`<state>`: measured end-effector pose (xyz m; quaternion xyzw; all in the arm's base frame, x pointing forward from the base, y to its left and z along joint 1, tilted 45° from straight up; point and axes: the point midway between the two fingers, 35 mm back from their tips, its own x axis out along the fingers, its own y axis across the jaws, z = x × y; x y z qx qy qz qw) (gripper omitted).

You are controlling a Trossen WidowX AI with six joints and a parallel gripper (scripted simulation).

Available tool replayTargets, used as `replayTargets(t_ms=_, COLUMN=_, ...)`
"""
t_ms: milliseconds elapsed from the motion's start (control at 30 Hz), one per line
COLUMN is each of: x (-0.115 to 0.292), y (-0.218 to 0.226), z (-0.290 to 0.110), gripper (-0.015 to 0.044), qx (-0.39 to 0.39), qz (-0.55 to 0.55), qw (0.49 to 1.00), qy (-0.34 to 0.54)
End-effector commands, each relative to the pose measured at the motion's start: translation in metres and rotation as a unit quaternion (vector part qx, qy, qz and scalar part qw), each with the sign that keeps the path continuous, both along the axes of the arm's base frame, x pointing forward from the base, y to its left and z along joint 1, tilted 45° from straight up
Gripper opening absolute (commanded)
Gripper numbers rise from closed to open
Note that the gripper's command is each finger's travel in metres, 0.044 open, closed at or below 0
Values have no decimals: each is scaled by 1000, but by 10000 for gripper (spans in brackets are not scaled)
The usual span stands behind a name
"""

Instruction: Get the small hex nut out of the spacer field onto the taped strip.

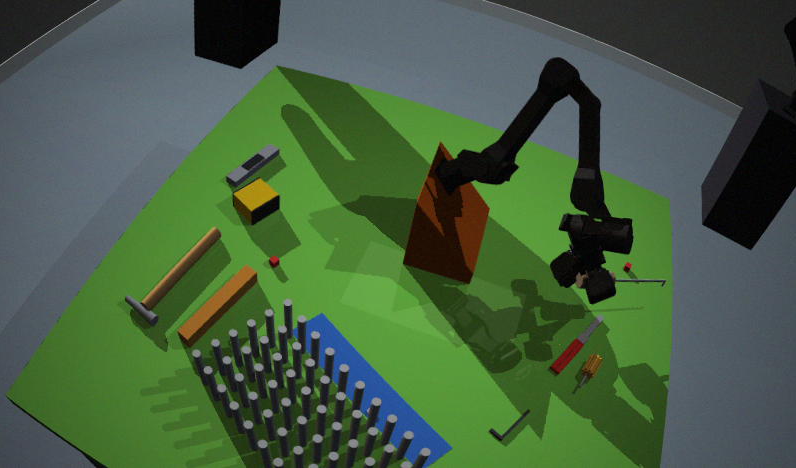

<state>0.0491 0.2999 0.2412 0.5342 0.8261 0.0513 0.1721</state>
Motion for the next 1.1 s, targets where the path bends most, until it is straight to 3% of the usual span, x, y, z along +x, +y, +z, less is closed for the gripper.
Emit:
replayTargets(t_ms=0, x=-1, y=2, z=-4, gripper=0, qx=-2, qz=0, qw=1000, qy=3)
replayTargets(t_ms=1067, x=-9, y=19, z=-22, gripper=0, qx=0, qz=-1, qw=1000, qy=5)
